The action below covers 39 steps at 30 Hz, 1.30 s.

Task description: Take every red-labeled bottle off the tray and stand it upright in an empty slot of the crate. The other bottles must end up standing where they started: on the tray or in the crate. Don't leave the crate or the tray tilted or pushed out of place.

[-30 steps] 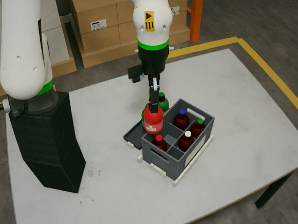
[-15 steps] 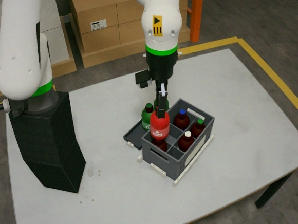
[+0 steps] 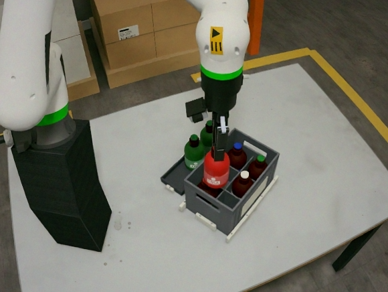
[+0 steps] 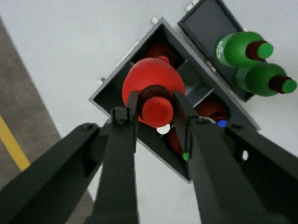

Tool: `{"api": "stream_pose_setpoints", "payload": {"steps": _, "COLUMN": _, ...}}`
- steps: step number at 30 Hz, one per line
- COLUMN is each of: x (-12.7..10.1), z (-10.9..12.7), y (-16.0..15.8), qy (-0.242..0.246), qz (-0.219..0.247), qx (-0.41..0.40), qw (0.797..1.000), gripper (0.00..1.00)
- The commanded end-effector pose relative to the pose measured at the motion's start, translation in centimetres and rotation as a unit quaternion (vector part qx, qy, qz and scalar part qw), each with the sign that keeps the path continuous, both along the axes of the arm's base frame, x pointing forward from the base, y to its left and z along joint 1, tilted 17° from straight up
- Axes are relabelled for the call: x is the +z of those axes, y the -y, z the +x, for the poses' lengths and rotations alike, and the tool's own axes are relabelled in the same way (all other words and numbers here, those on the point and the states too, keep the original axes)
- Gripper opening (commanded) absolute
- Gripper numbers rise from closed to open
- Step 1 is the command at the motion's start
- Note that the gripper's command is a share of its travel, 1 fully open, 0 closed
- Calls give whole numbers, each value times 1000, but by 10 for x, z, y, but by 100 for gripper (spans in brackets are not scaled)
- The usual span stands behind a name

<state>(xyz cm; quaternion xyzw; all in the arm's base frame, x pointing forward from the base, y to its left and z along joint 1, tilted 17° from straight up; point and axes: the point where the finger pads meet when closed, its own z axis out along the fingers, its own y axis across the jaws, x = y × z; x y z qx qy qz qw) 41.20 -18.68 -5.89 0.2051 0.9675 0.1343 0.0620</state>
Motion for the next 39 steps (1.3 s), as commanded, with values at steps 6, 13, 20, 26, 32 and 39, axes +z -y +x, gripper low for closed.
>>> {"api": "stream_pose_setpoints", "payload": {"steps": 6, "x": -3, "z": 5, "y": 17, "qy": 1, "qz": 0, "qx": 0, "qw": 1000, "gripper": 10}}
{"api": "stream_pose_setpoints", "payload": {"steps": 13, "x": -4, "z": 8, "y": 26, "qy": 1, "qz": 0, "qx": 0, "qw": 1000, "gripper": 10}}
{"api": "stream_pose_setpoints", "payload": {"steps": 20, "x": -6, "z": 10, "y": 36, "qy": 1, "qz": 0, "qx": 0, "qw": 1000, "gripper": 10}}
{"api": "stream_pose_setpoints", "payload": {"steps": 26, "x": -7, "z": 12, "y": 43, "qy": 1, "qz": 0, "qx": 0, "qw": 1000, "gripper": 10}}
{"api": "stream_pose_setpoints", "payload": {"steps": 32, "x": -8, "z": 13, "y": 46, "qy": 1, "qz": 0, "qx": 0, "qw": 1000, "gripper": 10}}
{"api": "stream_pose_setpoints", "payload": {"steps": 39, "x": -9, "z": 15, "y": 50, "qy": 1, "qz": 0, "qx": 0, "qw": 1000, "gripper": 10}}
